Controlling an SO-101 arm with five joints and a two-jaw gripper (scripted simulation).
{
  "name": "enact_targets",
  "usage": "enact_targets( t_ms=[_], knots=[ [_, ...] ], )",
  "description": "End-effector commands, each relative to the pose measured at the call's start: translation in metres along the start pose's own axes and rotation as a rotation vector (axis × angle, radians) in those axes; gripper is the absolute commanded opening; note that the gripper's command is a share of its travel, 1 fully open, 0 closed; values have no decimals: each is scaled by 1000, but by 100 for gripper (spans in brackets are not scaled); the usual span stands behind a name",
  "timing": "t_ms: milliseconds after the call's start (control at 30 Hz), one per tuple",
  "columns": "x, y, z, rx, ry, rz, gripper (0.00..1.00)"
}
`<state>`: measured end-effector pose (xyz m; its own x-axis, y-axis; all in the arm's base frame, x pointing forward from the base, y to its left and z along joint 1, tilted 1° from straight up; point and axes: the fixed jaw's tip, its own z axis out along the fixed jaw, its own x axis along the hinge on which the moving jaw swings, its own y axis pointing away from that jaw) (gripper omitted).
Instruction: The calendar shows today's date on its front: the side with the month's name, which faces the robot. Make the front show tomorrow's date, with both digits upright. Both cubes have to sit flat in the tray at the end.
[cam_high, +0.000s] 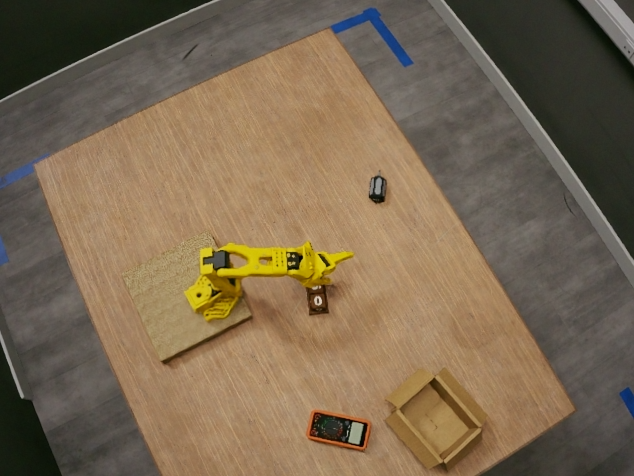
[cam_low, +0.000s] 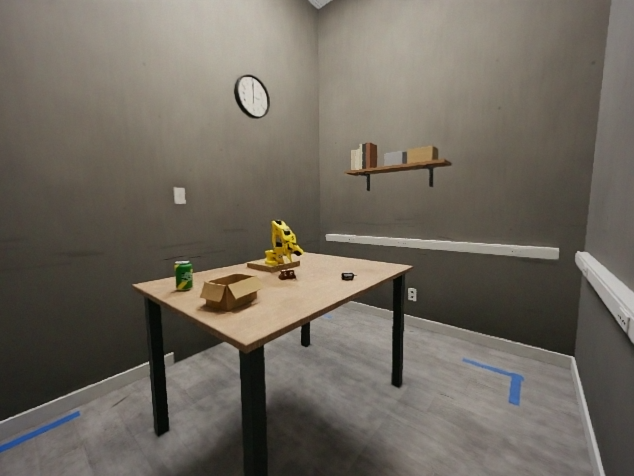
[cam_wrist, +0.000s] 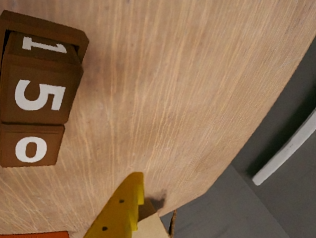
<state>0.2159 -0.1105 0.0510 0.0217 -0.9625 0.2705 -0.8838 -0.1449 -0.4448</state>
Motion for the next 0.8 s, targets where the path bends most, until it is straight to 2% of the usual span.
enact_targets(
  t_ms=[0, 267, 333, 767],
  knots=[
    [0, 11, -4, -27, -8, -135, 46],
    [-2, 26, -9, -72, -40, -380, 42],
    [-2, 26, -9, -72, -40, -380, 42],
    [-6, 45, -16, -117, -102, -703, 37]
  ],
)
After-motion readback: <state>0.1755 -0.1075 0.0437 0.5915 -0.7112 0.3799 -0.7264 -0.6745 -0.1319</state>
